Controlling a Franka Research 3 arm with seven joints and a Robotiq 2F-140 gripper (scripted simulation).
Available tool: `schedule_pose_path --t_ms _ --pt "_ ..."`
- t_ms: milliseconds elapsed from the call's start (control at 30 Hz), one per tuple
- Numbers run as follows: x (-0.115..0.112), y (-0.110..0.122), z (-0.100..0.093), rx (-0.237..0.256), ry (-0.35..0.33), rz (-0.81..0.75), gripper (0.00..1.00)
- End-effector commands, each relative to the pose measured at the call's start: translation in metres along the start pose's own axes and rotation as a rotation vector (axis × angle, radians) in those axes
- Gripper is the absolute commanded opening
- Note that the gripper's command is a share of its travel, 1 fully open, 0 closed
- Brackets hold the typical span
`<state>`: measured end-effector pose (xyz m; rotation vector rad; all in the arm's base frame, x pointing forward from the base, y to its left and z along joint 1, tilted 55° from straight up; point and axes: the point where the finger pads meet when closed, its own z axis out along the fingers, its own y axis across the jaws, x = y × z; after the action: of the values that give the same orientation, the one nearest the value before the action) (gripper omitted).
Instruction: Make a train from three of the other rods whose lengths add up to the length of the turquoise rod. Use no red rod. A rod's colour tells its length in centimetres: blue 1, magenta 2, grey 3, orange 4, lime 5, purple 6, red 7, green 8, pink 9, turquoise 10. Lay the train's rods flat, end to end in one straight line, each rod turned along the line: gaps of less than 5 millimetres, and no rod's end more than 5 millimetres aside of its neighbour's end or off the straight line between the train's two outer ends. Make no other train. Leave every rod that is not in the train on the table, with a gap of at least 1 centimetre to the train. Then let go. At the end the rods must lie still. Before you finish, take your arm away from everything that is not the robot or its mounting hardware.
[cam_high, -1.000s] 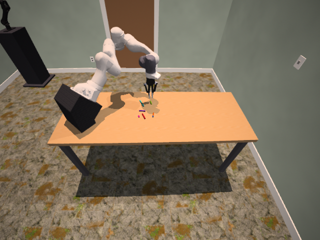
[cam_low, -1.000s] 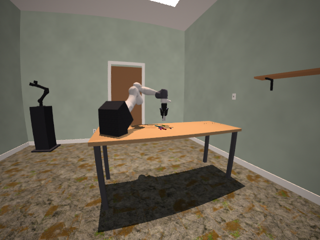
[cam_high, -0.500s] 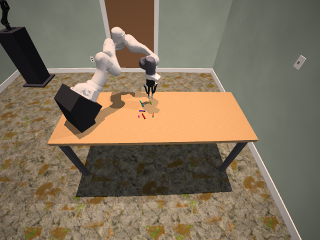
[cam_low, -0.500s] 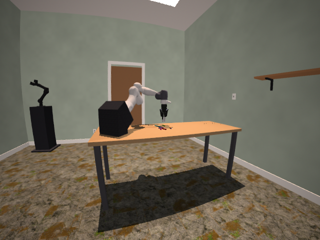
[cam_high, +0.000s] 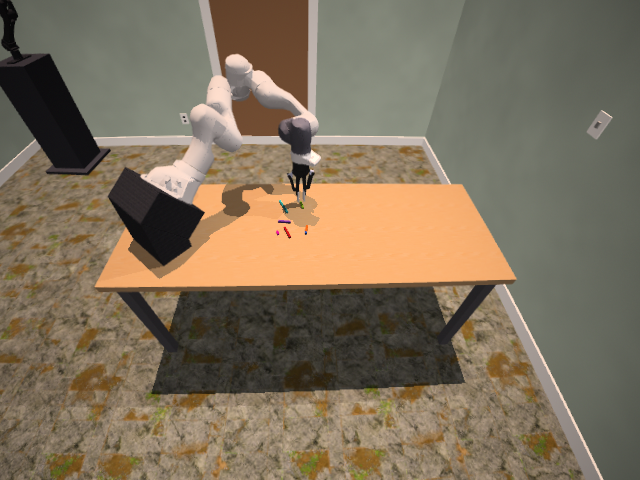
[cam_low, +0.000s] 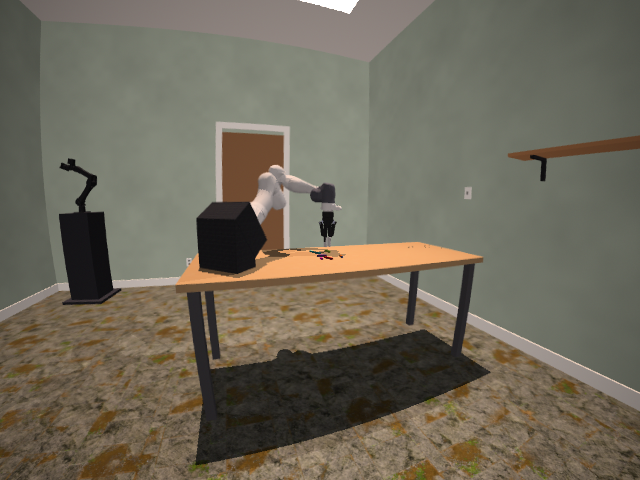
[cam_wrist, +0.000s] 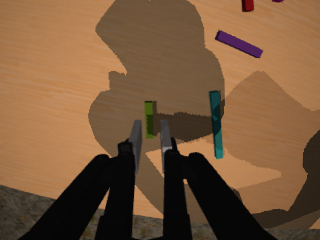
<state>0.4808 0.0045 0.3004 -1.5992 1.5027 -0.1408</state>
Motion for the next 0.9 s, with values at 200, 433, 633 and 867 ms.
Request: schedule_pose_path --t_ms 200,433,633,867 --pt "0.002 -0.003 0.011 0.007 0.007 -0.011 0.15" --pt "0.002 -0.003 0.014 0.007 0.007 -0.011 0.15" --pt "0.002 -0.003 0.016 0.007 0.007 -0.011 0.15" --pt "0.002 -0.003 0.016 0.007 0.007 -0.011 0.15"
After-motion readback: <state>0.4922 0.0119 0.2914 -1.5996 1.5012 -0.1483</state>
